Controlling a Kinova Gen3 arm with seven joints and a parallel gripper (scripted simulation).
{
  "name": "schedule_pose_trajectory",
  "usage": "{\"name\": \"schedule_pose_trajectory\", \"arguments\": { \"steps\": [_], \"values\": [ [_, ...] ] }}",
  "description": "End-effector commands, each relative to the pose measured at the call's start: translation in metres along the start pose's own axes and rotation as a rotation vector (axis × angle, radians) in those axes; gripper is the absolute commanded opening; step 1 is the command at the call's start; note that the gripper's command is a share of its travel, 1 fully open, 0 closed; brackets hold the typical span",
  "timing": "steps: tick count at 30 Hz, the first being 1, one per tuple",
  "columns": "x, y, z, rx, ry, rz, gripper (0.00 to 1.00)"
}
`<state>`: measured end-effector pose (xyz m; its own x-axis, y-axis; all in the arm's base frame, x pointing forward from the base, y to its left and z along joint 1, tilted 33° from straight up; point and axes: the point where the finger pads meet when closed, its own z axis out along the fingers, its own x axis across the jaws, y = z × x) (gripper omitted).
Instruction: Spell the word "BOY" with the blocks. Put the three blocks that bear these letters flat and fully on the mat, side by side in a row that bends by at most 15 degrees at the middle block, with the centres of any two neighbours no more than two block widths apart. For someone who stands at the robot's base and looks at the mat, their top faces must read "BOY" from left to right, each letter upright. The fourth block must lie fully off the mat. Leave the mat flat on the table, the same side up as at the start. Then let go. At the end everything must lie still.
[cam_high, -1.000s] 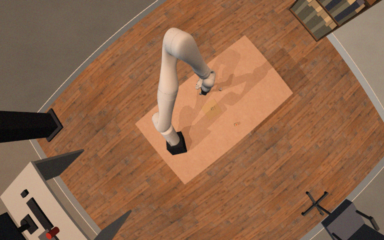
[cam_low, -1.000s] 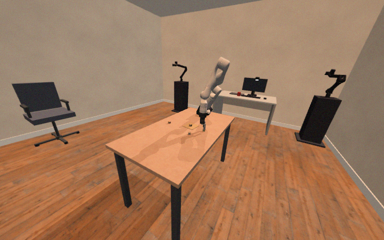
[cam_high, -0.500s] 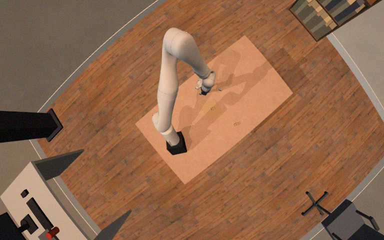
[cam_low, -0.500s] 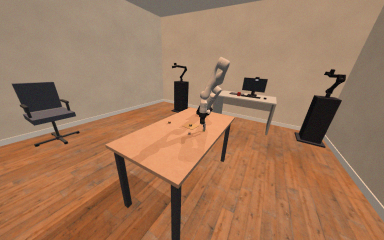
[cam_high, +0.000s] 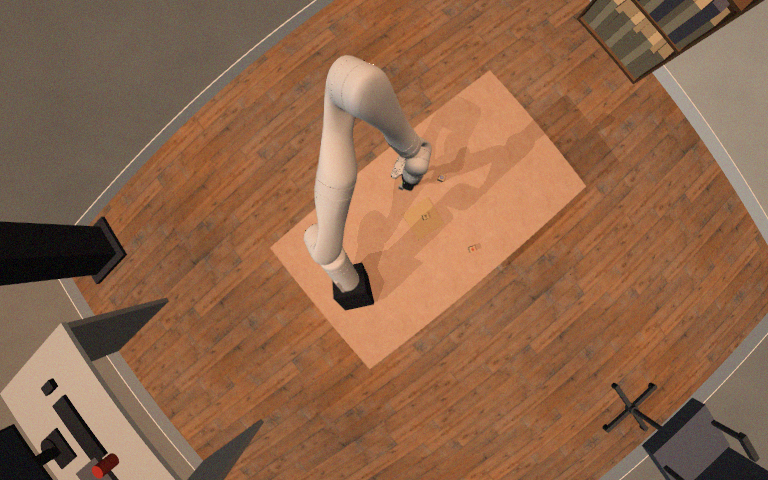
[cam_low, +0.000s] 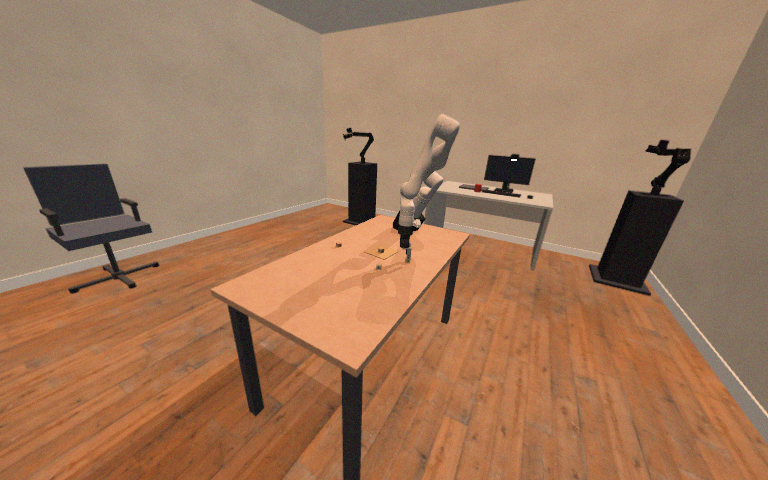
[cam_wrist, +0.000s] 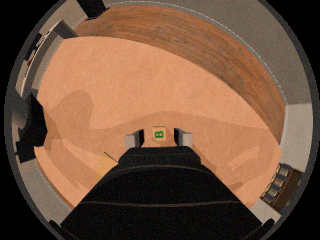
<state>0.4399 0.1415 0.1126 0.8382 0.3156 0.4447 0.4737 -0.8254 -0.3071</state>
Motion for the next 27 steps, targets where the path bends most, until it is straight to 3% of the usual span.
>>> {"name": "schedule_pose_trajectory", "arguments": {
  "steps": [1, 18, 27],
  "values": [
    [0.0, 0.0, -0.001, -0.001, 0.001, 0.0, 1.0],
    [0.0, 0.0, 0.005, -0.001, 0.001, 0.0, 1.0],
    [0.0, 0.0, 0.022, -0.001, 0.001, 0.0, 1.0]
  ]
}}
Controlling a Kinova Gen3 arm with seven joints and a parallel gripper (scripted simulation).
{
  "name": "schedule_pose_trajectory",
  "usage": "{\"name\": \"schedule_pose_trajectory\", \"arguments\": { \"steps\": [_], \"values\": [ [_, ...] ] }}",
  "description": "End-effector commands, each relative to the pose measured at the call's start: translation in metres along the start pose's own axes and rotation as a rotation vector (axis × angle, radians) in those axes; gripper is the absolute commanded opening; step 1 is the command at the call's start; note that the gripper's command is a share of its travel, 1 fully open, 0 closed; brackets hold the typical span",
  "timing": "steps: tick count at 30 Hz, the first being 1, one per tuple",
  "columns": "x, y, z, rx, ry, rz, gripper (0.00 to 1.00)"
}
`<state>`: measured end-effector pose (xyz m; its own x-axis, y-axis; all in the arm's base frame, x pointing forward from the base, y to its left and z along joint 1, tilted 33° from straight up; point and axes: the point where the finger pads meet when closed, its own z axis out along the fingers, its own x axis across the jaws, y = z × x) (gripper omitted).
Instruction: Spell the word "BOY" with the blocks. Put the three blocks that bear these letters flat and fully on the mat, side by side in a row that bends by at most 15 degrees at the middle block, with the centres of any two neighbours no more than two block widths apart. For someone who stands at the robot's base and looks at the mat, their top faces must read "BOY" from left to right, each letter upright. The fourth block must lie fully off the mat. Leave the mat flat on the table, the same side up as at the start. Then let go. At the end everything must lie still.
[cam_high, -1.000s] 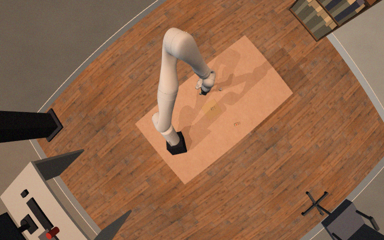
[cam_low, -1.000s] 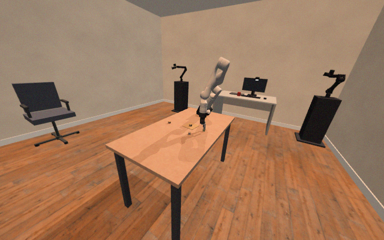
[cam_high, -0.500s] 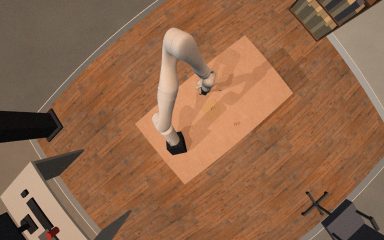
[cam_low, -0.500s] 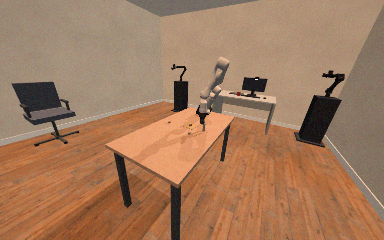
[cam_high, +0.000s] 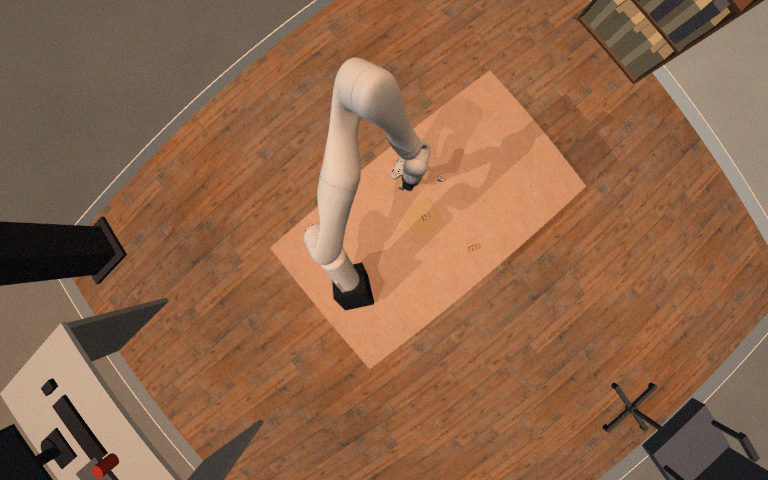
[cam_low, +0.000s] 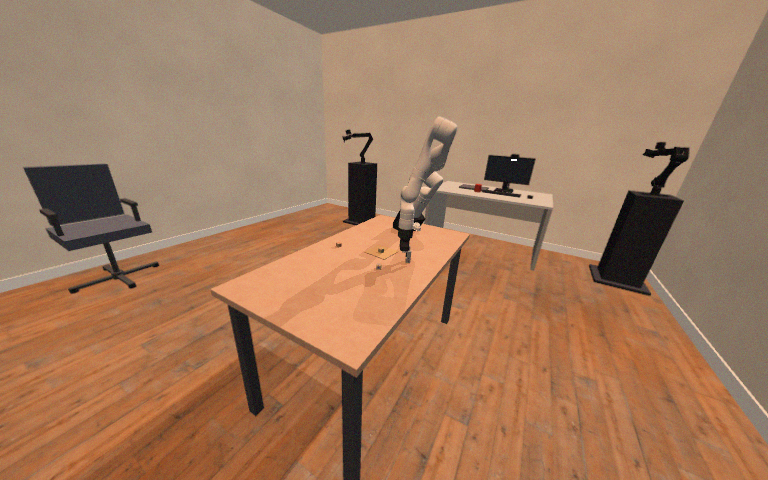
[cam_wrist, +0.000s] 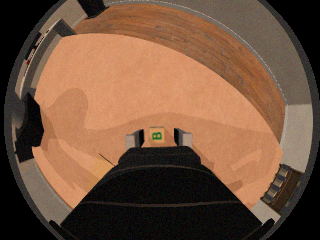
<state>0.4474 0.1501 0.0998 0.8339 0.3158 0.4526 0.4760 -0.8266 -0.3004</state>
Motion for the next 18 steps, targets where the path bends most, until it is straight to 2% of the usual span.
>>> {"name": "schedule_pose_trajectory", "arguments": {
  "steps": [1, 6, 18],
  "values": [
    [-0.0029, 0.0, 0.0068, 0.005, -0.006, 0.005, 1.0],
    [-0.0029, 0.0, 0.0132, 0.005, -0.006, 0.005, 1.0],
    [-0.003, 0.0, 0.015, 0.005, -0.006, 0.005, 1.0]
  ]
}}
